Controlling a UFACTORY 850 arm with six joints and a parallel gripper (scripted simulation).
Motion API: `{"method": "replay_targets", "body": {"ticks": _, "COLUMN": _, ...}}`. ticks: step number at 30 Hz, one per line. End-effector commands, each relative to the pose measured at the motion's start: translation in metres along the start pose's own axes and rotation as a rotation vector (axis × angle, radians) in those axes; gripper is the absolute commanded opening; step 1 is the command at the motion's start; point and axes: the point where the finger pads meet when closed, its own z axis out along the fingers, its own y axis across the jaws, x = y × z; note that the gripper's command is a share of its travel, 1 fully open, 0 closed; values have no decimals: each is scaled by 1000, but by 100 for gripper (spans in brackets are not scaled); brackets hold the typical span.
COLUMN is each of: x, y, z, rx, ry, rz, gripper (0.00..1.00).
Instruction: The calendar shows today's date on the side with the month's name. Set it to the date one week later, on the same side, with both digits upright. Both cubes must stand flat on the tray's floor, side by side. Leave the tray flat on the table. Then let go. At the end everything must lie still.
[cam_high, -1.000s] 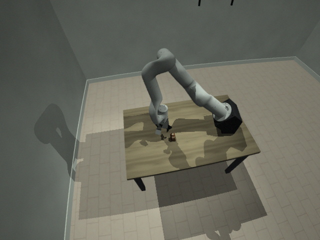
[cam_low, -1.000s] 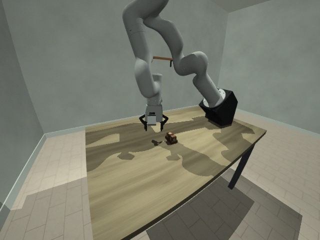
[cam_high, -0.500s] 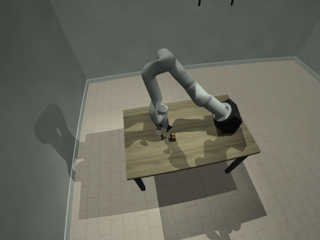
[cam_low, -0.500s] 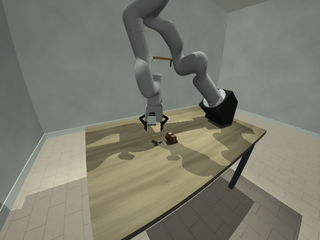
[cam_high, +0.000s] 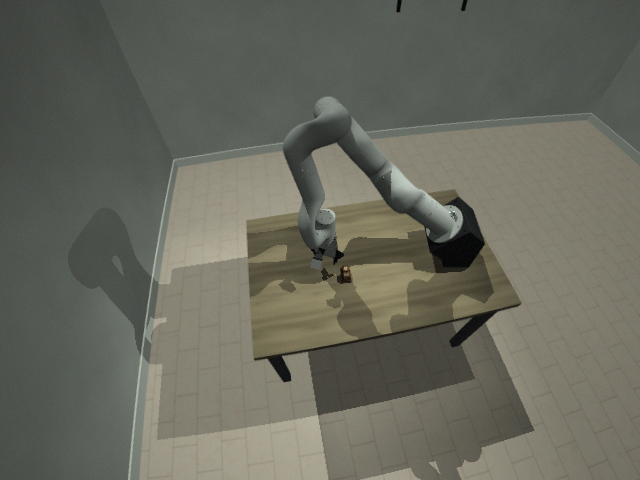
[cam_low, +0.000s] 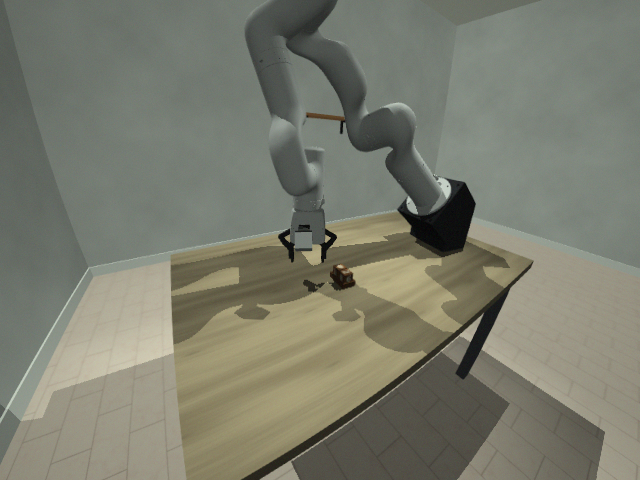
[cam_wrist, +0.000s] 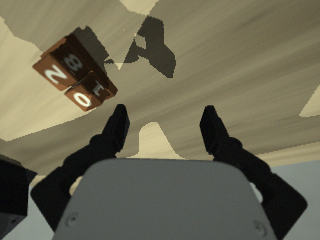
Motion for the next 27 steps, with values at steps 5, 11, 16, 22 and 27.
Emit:
{"method": "replay_targets", "body": {"ticks": 5, "x": 0, "y": 0, "z": 0, "rx": -1, "ry": 1, "rz": 0, "gripper": 100}}
{"method": "replay_targets", "body": {"ticks": 11, "x": 0, "y": 0, "z": 0, "rx": -1, "ry": 1, "rz": 0, "gripper": 100}}
{"method": "replay_targets", "body": {"ticks": 16, "x": 0, "y": 0, "z": 0, "rx": -1, "ry": 1, "rz": -61, "gripper": 100}}
{"method": "replay_targets", "body": {"ticks": 22, "x": -2, "y": 0, "z": 0, "rx": -1, "ry": 1, "rz": -207, "gripper": 100}}
{"method": "replay_targets", "body": {"ticks": 27, "x": -3, "y": 0, "z": 0, "rx": -1, "ry": 0, "rz": -249, "gripper": 100}}
